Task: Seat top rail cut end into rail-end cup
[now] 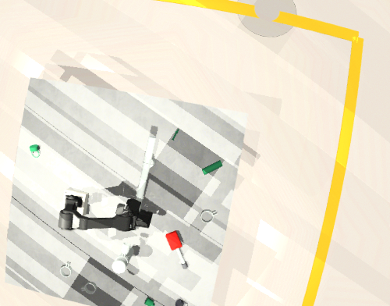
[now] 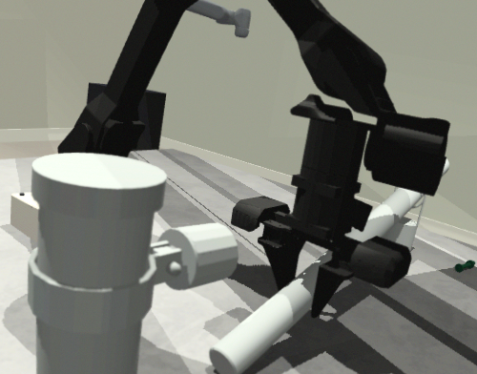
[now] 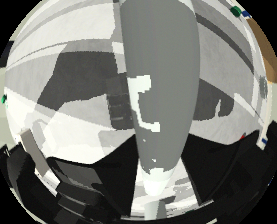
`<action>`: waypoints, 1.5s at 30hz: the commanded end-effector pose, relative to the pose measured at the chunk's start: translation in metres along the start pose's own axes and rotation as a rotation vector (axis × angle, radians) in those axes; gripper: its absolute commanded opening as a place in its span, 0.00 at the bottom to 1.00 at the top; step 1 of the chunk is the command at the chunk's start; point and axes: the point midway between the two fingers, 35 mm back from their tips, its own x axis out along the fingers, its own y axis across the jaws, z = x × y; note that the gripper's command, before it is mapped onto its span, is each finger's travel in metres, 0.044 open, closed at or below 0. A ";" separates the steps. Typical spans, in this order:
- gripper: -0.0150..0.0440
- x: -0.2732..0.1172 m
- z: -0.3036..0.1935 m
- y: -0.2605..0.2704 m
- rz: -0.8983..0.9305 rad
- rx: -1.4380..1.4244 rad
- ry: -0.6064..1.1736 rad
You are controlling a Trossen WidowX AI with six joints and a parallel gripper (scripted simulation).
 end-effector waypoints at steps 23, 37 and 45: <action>0.25 -0.071 -0.014 -0.008 0.014 -0.017 0.240; 0.25 -0.081 -0.014 -0.007 0.023 -0.026 0.276; 0.25 -0.081 -0.015 -0.007 0.023 -0.026 0.276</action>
